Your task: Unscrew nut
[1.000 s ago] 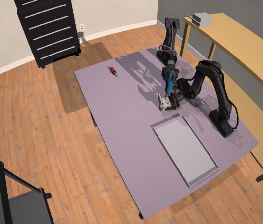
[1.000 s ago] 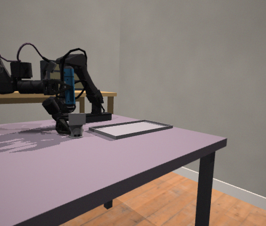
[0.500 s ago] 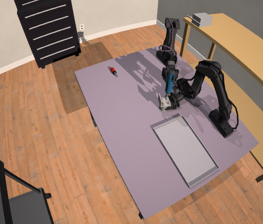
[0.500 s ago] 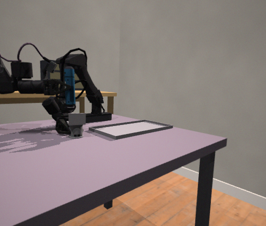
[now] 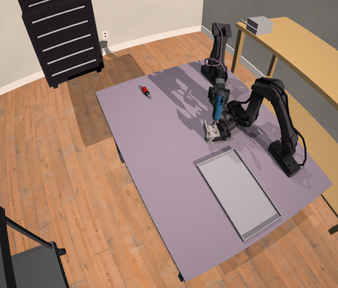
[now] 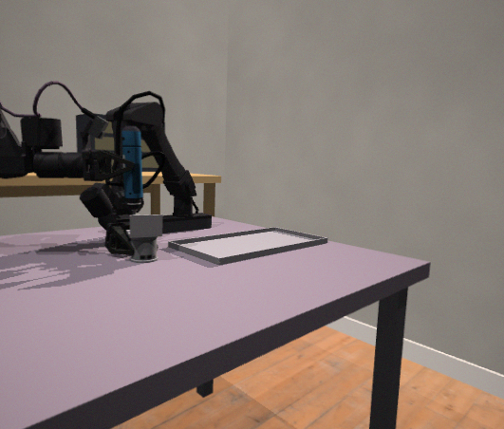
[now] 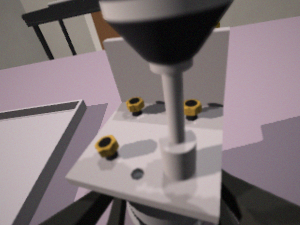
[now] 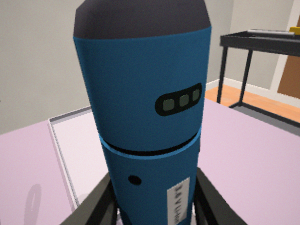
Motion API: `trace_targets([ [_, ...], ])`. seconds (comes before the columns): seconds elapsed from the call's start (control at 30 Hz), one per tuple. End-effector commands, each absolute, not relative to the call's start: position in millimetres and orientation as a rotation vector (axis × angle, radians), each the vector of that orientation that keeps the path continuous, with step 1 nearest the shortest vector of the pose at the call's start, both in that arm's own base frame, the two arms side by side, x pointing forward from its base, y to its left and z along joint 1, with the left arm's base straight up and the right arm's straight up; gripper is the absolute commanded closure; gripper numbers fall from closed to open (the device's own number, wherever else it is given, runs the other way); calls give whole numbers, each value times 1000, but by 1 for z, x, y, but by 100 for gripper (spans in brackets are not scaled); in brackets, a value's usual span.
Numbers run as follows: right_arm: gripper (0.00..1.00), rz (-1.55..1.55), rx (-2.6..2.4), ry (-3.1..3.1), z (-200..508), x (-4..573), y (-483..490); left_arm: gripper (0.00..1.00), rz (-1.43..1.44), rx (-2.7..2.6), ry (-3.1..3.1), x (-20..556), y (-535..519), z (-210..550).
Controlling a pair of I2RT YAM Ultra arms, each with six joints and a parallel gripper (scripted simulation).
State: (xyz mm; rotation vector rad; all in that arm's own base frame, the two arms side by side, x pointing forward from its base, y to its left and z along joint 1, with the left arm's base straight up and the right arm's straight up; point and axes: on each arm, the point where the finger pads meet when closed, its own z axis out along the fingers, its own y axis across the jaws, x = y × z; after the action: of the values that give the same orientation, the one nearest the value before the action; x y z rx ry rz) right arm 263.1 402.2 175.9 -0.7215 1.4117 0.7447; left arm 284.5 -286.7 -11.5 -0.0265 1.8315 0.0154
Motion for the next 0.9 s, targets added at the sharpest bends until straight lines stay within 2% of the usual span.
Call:
trace_targets([
  [0.0, 58, 775, -674, 1333, 208, 268, 407, 41, 18, -27, 1827, 285, -287, -9],
  [0.87, 58, 771, -680, 1344, 201, 269, 407, 41, 18, -27, 1827, 285, -287, -9],
])
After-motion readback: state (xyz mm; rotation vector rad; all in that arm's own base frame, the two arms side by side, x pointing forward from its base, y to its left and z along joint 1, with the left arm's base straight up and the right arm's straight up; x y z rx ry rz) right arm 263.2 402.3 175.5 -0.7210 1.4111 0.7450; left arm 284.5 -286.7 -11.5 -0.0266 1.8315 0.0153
